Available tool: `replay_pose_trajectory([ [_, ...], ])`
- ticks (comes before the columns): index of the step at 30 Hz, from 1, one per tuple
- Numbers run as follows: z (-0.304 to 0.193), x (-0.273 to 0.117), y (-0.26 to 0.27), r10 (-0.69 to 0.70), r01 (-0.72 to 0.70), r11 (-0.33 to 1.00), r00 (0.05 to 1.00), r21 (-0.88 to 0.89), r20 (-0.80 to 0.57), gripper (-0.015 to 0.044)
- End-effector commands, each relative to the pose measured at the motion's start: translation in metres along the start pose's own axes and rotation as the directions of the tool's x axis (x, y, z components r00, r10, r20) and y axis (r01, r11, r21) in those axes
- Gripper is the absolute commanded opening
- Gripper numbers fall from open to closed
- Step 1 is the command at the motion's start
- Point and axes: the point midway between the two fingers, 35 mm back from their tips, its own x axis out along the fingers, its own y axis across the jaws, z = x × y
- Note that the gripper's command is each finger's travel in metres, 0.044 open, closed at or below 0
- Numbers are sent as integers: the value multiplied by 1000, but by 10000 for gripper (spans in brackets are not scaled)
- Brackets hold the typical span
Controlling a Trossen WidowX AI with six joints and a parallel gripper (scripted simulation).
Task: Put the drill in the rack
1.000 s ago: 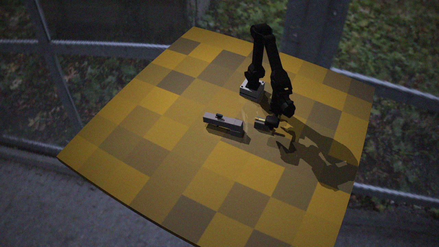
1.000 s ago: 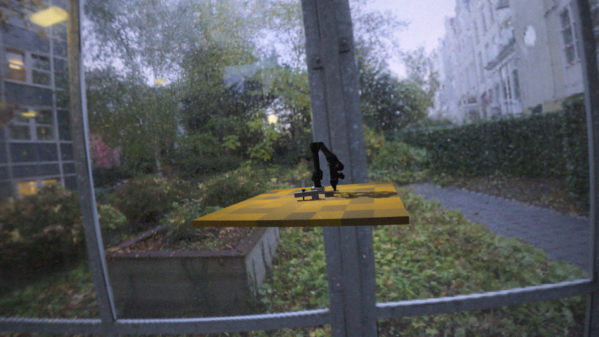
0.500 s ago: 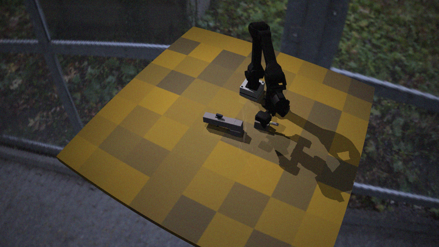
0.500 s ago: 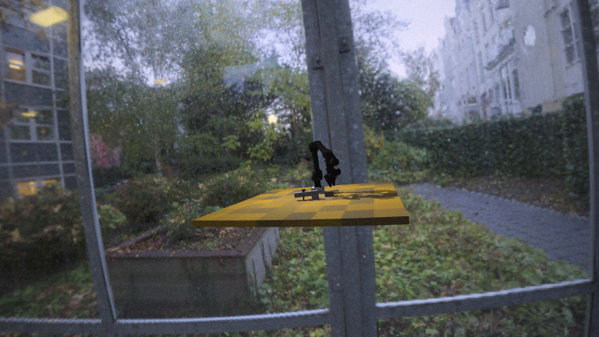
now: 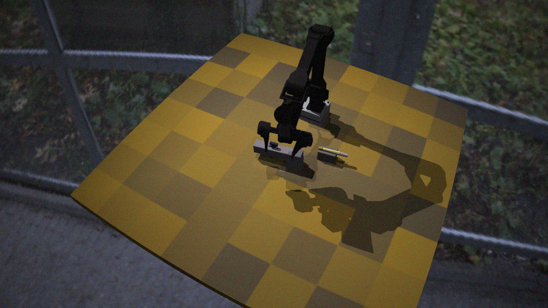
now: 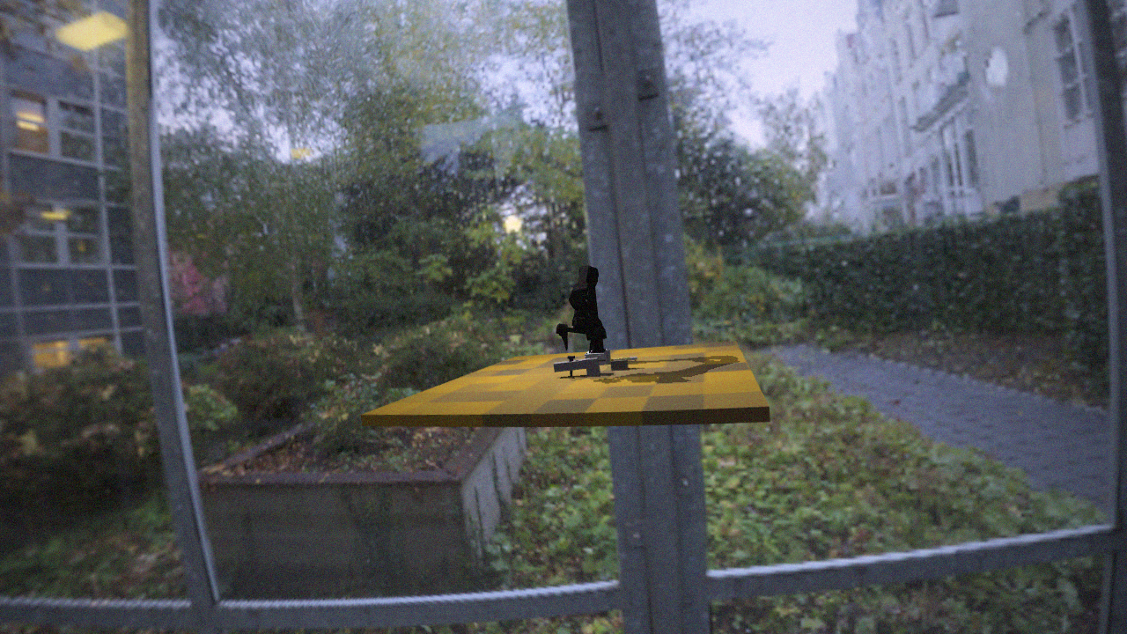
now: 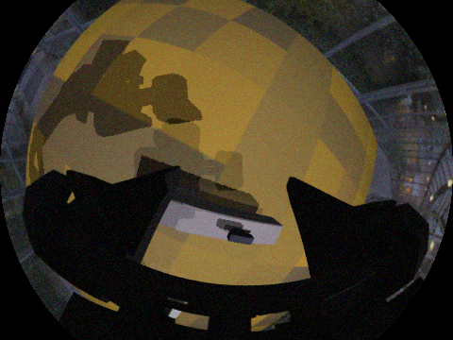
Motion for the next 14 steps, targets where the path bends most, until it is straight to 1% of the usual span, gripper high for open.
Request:
replay_pose_trajectory([
  [1, -10, -3, -51, -110, 102, 969, 994, 225, 24, 440],
  [4, -24, -9, -94, -208, 178, 896, 978, 406, 29, 440],
  [7, -42, -18, -136, -308, 243, 785, 951, 570, 19, 440],
  [11, -73, -40, -186, -435, 285, 597, 900, 750, 4, 440],
  [14, -102, -60, -221, -530, 301, 429, 847, 852, -33, 440],
])
